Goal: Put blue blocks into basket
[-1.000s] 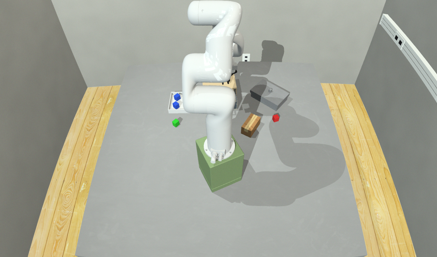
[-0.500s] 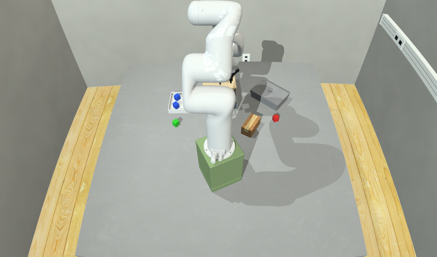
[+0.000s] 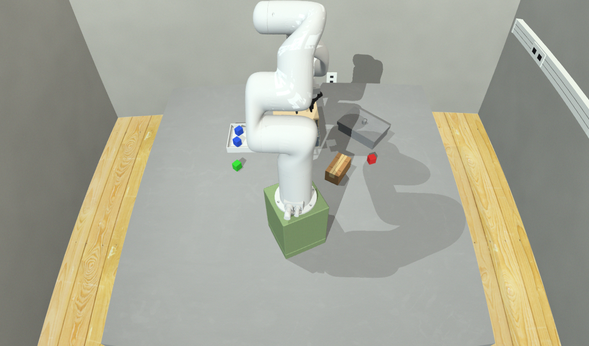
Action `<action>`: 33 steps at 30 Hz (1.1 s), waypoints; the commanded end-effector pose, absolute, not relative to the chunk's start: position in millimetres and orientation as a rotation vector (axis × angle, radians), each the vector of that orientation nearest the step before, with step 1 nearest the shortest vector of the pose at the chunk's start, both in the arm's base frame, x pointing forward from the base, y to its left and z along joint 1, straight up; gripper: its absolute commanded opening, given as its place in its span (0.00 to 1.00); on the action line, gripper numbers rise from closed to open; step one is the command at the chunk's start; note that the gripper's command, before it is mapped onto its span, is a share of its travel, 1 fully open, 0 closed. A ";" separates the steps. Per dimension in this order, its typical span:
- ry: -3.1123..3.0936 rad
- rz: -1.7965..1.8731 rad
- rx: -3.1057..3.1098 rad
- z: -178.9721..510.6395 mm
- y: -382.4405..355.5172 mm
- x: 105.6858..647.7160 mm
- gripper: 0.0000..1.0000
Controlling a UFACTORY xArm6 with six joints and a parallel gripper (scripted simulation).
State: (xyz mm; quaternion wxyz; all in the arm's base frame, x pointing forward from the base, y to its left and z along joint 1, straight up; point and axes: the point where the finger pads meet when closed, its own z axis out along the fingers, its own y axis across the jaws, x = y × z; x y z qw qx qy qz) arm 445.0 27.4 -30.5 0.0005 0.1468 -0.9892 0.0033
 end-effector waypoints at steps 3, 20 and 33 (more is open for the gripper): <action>-3.111 0.011 0.462 -29.1 27.5 446.6 0.56; -3.110 0.010 0.462 -33.2 27.5 446.6 0.56; -3.110 0.010 0.462 -55.7 27.2 446.8 0.56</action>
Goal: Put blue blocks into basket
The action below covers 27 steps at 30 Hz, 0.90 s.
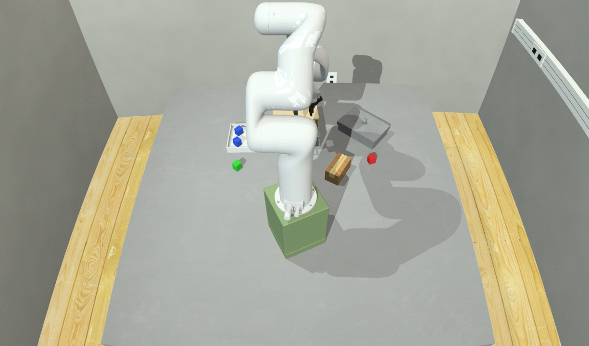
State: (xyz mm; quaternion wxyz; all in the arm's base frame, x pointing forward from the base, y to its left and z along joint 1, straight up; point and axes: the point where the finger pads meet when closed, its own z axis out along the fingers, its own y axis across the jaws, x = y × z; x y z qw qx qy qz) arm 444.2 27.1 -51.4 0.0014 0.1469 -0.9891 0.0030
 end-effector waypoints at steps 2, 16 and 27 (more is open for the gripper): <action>-3.110 0.010 0.462 -61.6 27.2 446.8 0.56; -3.110 0.010 0.462 -101.1 26.7 447.1 0.56; -3.110 0.010 0.462 -128.5 26.4 447.3 0.56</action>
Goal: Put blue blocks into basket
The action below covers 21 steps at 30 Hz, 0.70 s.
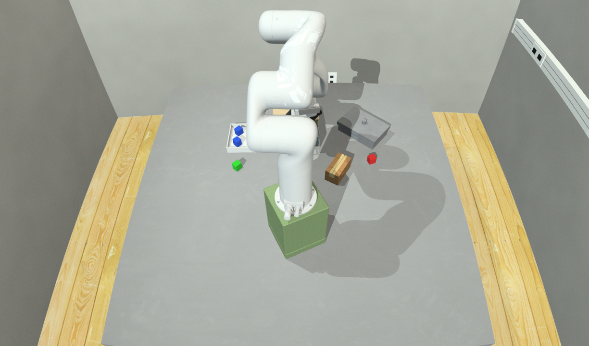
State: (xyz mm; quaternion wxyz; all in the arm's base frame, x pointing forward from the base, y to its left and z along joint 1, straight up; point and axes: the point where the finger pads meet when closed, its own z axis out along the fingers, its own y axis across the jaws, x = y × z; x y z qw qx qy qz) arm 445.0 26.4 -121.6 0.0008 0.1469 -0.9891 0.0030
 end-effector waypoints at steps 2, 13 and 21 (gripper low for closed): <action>-3.110 0.010 0.462 -131.6 26.4 447.4 0.56; -3.110 0.010 0.462 -137.5 26.3 447.4 0.56; -3.110 0.010 0.462 -137.6 26.3 447.4 0.56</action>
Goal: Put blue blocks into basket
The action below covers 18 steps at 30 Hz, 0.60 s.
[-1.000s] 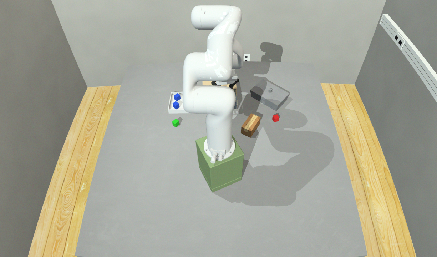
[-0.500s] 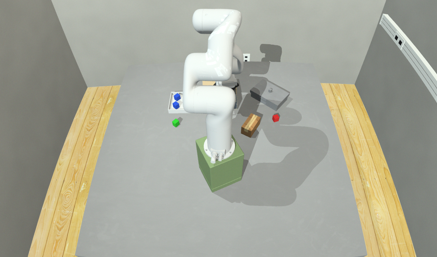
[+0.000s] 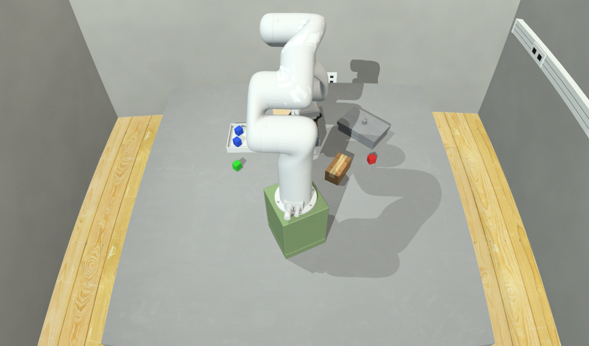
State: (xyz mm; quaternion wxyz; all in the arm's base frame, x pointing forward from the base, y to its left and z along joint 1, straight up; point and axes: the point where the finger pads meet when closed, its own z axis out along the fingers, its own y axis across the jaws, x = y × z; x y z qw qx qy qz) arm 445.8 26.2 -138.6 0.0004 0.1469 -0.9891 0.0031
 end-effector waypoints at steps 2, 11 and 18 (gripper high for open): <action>-3.110 0.010 0.462 -137.6 26.3 447.4 0.56; -3.110 0.010 0.462 -137.6 26.4 448.9 0.56; -3.110 0.010 0.462 -137.6 26.4 449.1 0.56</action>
